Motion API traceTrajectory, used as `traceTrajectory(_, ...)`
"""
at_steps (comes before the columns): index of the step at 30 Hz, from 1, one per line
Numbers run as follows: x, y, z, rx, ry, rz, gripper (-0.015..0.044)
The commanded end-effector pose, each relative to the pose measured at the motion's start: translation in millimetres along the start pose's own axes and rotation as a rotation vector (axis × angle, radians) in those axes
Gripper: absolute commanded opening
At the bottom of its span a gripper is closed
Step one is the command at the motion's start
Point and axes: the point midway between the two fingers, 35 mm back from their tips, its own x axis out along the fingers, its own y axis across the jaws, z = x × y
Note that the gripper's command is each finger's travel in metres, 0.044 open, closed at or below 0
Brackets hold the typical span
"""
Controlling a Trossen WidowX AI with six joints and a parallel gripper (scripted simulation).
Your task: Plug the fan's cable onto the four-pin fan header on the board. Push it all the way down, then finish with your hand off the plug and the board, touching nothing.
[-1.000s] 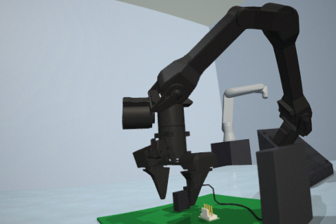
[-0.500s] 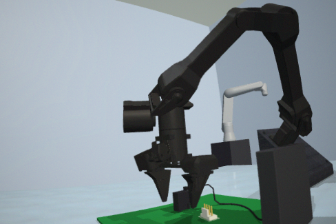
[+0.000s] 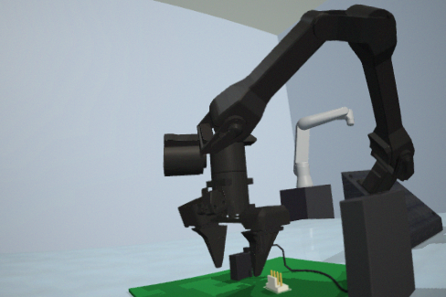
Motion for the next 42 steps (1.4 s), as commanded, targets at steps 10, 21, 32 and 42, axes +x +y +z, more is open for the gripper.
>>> traceTrajectory(10, 2.3, 0.1, -2.4, 0.011, 0.004, 0.007, 0.0440)
traceTrajectory(21, 2.3, 0.1, -2.4, 0.011, 0.004, 0.007, 0.0440)
traceTrajectory(32, 2.3, 0.1, -2.4, 0.011, 0.004, 0.007, 0.0440)
traceTrajectory(42, 0.2, -0.1, -0.2, 0.001, 0.000, 0.000, 0.0309)
